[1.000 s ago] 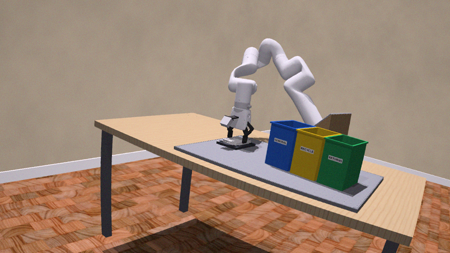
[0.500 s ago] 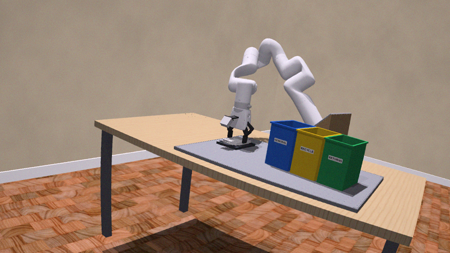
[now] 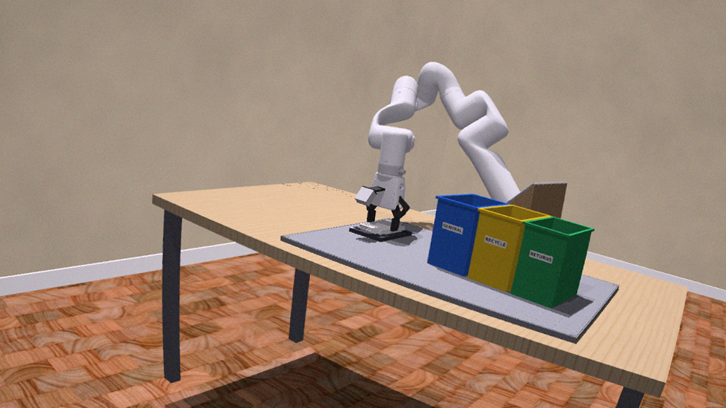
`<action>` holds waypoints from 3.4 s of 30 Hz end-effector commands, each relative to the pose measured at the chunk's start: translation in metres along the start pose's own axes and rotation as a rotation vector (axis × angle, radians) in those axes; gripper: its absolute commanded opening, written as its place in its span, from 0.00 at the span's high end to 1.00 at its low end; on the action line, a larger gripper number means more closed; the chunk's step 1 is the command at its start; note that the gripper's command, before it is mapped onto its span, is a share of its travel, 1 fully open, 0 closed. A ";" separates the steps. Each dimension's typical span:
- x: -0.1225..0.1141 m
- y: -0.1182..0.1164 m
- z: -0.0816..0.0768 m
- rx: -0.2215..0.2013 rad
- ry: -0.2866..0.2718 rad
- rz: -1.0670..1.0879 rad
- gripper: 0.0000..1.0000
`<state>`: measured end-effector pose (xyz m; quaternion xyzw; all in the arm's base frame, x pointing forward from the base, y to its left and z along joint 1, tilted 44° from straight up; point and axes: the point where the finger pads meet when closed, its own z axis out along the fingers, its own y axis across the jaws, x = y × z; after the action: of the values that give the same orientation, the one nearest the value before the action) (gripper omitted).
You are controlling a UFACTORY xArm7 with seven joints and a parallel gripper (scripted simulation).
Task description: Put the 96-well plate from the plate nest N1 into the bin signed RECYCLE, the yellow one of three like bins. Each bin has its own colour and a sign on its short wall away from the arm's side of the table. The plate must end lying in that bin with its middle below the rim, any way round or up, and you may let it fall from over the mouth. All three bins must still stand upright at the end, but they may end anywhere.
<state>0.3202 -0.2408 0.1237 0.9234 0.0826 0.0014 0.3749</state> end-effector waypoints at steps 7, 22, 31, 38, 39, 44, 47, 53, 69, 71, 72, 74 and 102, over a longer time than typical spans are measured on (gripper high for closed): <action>0.001 0.000 -0.004 -0.001 0.003 -0.001 1.00; 0.001 0.000 -0.013 -0.001 0.003 -0.001 1.00; 0.001 0.000 -0.017 -0.001 0.003 -0.001 1.00; 0.001 0.000 -0.021 -0.001 0.003 -0.001 1.00; 0.001 0.000 -0.021 -0.001 0.003 -0.001 1.00; 0.001 0.000 -0.021 -0.001 0.003 -0.001 1.00; 0.001 0.000 -0.026 -0.001 0.003 -0.001 1.00; 0.001 0.000 -0.036 -0.001 0.003 -0.001 1.00; 0.001 0.000 -0.059 -0.001 0.003 0.000 1.00; 0.001 0.000 -0.063 -0.001 0.003 0.000 1.00; 0.001 0.000 -0.064 -0.001 0.003 0.000 1.00; 0.001 0.000 -0.068 -0.001 0.003 0.000 1.00; 0.001 0.000 -0.108 -0.001 0.003 0.000 1.00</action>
<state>0.3138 -0.1703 0.1969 0.9234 0.0826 0.0015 0.3749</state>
